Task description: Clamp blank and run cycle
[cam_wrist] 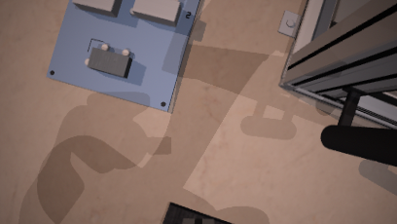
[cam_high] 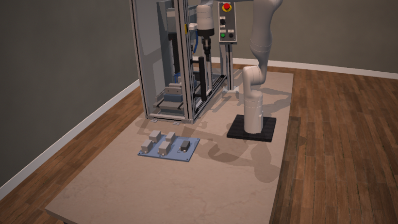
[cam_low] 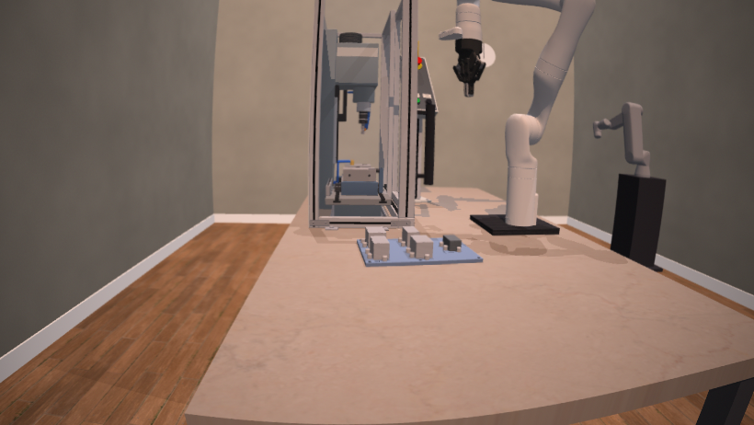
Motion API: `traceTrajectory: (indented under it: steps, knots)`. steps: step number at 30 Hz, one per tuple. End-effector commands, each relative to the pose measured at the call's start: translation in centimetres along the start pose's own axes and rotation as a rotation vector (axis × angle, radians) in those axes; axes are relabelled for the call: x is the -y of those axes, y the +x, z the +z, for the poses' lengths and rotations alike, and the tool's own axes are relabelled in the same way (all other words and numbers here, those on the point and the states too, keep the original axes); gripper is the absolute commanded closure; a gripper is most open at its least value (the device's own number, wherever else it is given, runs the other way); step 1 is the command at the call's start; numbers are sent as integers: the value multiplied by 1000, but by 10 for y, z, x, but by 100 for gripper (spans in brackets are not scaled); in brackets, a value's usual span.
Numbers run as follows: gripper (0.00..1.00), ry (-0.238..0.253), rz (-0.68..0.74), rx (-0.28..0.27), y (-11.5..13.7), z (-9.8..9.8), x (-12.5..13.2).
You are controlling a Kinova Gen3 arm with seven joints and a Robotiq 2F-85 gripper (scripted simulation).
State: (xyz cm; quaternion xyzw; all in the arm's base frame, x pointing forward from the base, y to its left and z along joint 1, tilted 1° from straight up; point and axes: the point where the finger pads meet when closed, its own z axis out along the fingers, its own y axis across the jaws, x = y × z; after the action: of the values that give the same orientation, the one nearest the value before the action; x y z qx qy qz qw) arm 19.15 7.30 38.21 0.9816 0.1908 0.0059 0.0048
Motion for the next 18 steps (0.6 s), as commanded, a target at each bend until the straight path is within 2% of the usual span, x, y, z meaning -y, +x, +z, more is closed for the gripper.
traceTrajectory:
  steps: [1, 8, 13, 18]
  knots:
    - [90, 0, 0, -1, 0, 0, 0]
    - [90, 0, 0, -1, 0, 0, 0]
    - [90, 0, -230, -1, 0, 0, 0]
    - [90, 0, -230, -1, 0, 0, 0]
